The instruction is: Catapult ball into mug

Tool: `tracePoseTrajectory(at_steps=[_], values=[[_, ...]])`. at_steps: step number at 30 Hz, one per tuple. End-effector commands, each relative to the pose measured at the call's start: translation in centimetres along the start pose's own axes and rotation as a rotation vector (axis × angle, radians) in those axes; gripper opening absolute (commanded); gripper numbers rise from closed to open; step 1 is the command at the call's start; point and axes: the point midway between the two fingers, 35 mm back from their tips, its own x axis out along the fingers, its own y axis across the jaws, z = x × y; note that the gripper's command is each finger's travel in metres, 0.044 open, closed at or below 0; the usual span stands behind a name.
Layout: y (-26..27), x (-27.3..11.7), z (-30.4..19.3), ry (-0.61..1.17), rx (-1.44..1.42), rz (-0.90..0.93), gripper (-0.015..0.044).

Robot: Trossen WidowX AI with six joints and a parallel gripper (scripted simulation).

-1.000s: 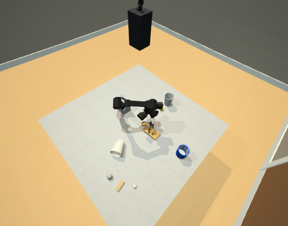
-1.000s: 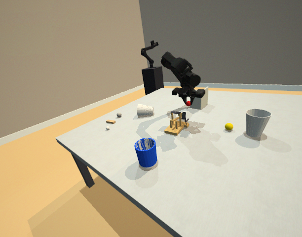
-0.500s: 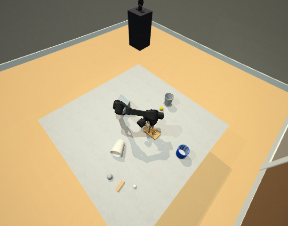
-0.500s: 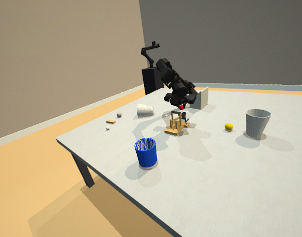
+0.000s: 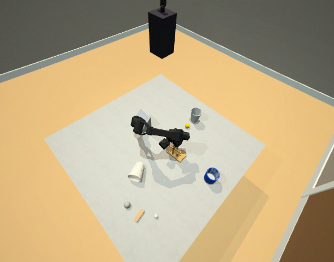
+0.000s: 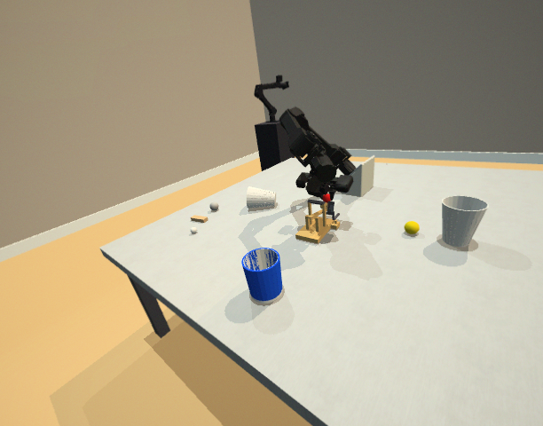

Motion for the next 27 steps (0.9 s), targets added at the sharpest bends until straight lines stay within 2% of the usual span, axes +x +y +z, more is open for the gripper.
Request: tracePoseTrajectory(at_steps=[1,8,18,25,27], values=[[0.0,0.6,0.2,-0.001,-0.004,-0.004,0.0000],[0.0,0.3,0.1,0.001,0.000,0.000,0.0000],[0.0,0.1,0.1,-0.004,0.000,0.002,0.0263],[-0.1,-8.3,-3.4,-0.180,-0.044,0.098,0.0440],[-0.2,-9.9,-4.4,-0.214,-0.056,0.120,0.0440]])
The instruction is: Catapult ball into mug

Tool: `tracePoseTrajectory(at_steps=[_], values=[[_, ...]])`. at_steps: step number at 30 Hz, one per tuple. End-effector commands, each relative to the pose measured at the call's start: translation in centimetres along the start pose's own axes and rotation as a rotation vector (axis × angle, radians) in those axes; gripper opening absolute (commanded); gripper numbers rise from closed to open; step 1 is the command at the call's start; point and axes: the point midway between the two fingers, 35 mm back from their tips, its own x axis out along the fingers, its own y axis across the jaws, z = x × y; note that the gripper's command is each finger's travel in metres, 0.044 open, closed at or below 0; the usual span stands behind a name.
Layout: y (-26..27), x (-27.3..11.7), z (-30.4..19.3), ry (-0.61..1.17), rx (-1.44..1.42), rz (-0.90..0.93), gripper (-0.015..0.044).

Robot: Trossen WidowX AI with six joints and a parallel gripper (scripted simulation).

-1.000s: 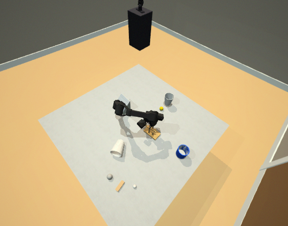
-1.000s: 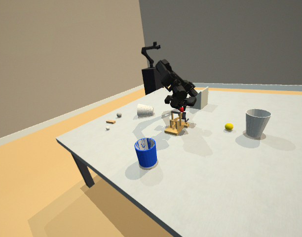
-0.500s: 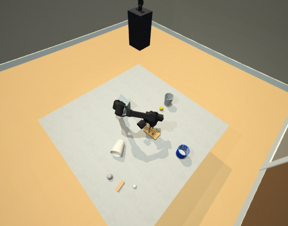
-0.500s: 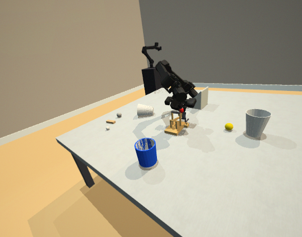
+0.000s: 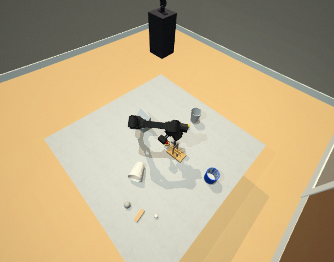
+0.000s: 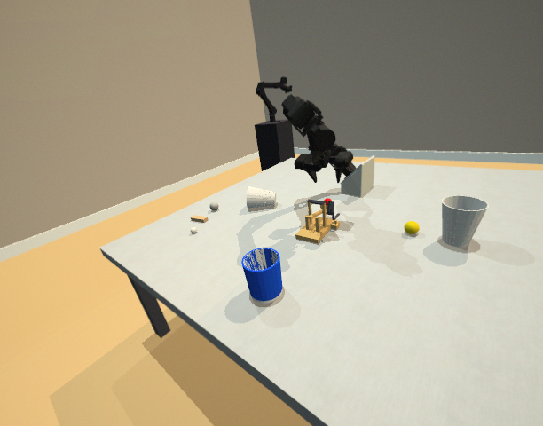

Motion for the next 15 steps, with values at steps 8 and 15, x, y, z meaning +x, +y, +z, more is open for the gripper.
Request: tracePoseTrajectory(at_steps=[8,15], values=[[1.6,-2.8,3.1,-0.182,-0.062,0.090,0.0440],[3.1,-4.9,9.0,-0.404,-0.131,0.146,0.0440]])
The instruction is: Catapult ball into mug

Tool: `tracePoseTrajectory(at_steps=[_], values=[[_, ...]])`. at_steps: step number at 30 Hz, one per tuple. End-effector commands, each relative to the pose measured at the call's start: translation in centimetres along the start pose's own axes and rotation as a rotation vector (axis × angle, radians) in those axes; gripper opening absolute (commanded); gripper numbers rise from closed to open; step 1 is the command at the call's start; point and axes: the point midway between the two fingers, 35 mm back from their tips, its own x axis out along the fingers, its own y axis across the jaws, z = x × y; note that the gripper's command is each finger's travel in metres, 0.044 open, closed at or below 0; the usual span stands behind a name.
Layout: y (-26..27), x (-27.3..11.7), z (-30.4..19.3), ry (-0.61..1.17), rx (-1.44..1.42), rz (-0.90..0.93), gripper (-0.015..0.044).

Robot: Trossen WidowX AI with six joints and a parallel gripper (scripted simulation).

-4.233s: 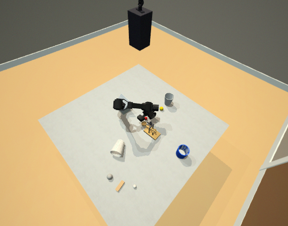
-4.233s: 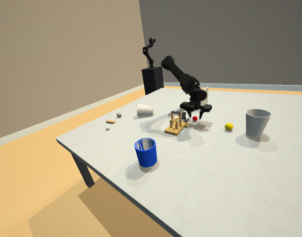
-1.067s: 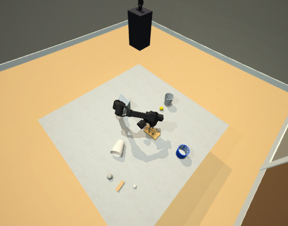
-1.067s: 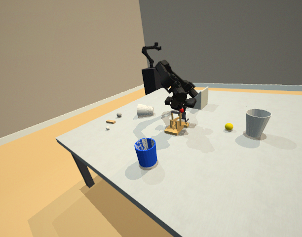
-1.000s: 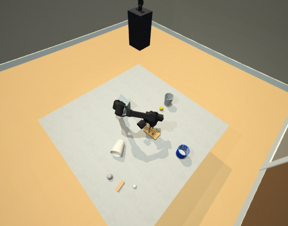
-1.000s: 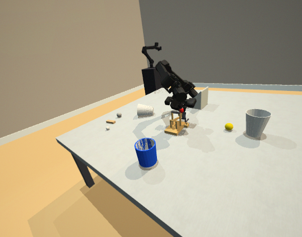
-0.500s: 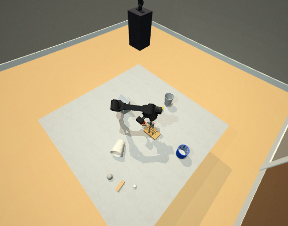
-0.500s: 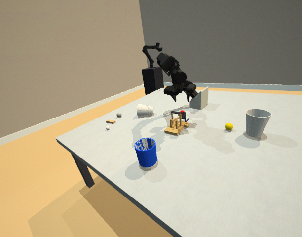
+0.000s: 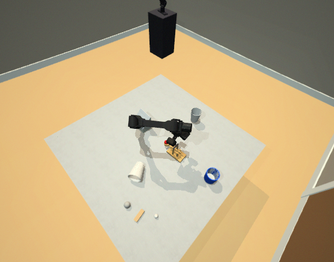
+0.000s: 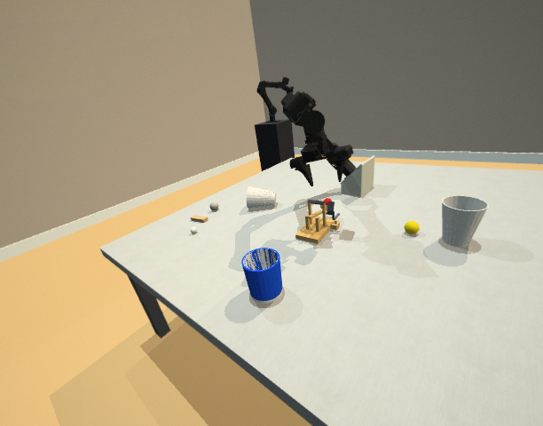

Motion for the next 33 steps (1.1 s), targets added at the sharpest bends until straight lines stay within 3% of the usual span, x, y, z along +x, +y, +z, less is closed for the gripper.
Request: tracePoseTrajectory(at_steps=[1,11,21,33], values=[[0.4,-0.4,4.0,-0.140,-0.042,0.020,0.0440],[-0.3,-2.5,12.9,-0.460,-0.126,-0.011,0.0440],[-2.9,-6.1,20.4,-0.736,-0.168,-0.153,0.0440],[-3.1,-6.4,20.8,-0.751,-0.170,-0.165,0.0440]])
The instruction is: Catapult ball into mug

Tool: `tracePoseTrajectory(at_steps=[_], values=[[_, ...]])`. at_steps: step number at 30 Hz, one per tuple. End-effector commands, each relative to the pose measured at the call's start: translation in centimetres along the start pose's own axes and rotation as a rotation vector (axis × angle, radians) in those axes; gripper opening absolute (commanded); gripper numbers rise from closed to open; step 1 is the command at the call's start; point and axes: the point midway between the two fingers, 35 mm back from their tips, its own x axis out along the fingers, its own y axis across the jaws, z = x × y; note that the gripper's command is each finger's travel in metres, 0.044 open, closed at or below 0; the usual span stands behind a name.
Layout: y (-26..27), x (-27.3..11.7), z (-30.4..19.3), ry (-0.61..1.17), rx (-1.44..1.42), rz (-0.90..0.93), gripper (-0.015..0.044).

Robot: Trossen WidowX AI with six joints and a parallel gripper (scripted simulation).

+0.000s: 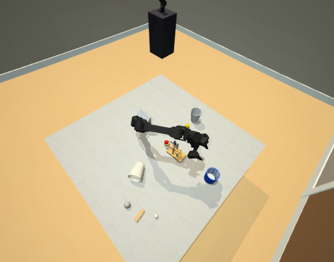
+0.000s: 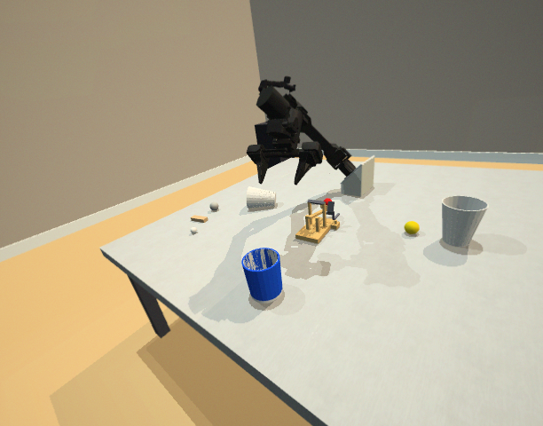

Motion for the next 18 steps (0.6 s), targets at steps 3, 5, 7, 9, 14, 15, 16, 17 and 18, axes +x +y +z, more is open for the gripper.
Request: tracePoseTrajectory(at_steps=[3,5,7,9,14,15,16,17,18], values=[[-0.16,-0.06,0.26,-0.007,-0.001,-0.007,0.0440],[-0.16,-0.06,0.26,-0.007,-0.001,-0.007,0.0440],[-0.16,-0.06,0.26,-0.007,-0.001,-0.007,0.0440],[-0.16,-0.06,0.26,-0.007,-0.001,-0.007,0.0440],[-0.16,-0.06,0.26,-0.007,-0.001,-0.007,0.0361],[-0.16,-0.06,0.26,-0.007,-0.001,-0.007,0.0335],[-0.16,-0.06,0.26,-0.007,-0.001,-0.007,0.0309],[-0.16,-0.06,0.26,-0.007,-0.001,-0.007,0.0282],[-0.16,-0.06,0.26,-0.007,-0.001,-0.007,0.0256]])
